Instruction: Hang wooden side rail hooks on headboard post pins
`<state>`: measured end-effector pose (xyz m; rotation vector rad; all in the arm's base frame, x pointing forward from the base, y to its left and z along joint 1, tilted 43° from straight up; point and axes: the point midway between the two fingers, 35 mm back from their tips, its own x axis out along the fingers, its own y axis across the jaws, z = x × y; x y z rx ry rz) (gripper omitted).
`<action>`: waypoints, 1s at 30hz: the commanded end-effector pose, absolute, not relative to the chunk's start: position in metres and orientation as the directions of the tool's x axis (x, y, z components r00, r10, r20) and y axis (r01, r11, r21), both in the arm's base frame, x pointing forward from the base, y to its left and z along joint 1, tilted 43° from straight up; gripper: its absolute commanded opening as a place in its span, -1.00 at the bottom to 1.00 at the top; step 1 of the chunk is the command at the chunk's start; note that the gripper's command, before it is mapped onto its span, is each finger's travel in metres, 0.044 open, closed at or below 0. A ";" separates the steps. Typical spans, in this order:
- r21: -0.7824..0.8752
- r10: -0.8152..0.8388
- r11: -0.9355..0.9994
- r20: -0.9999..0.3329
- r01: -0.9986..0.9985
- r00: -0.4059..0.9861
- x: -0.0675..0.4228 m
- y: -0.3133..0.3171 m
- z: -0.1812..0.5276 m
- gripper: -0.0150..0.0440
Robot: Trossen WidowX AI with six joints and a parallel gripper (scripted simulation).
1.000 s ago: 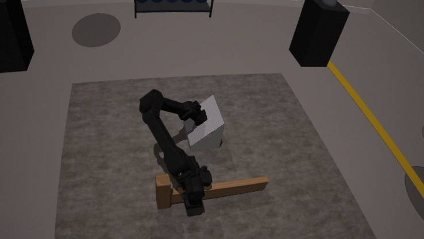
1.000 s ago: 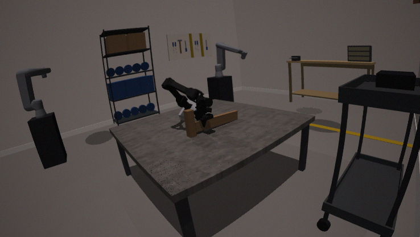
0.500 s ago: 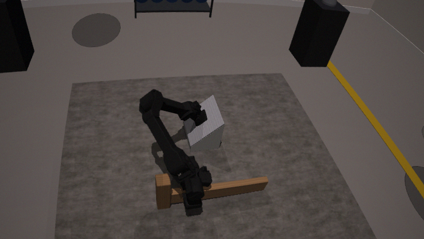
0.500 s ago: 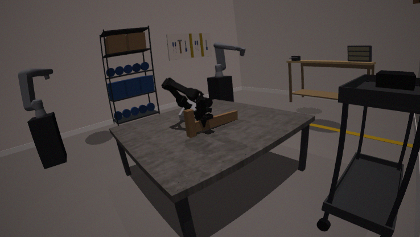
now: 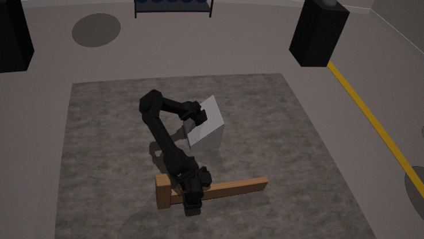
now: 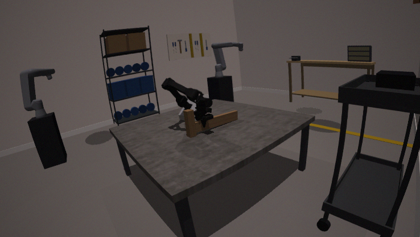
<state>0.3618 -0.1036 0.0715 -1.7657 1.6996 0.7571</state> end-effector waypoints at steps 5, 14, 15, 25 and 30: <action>-0.028 -0.683 -0.036 -0.729 -0.999 0.045 0.363 -0.104 0.075 -0.49; -0.028 -0.683 -0.036 -0.729 -0.999 0.045 0.363 -0.105 0.073 -0.49; -0.028 -0.683 -0.036 -0.729 -0.999 0.045 0.363 -0.105 0.073 -0.49; -0.028 -0.683 -0.036 -0.729 -0.999 0.045 0.364 -0.106 0.072 -0.49; -0.028 -0.684 -0.036 -0.729 -0.999 0.045 0.364 -0.107 0.072 -0.49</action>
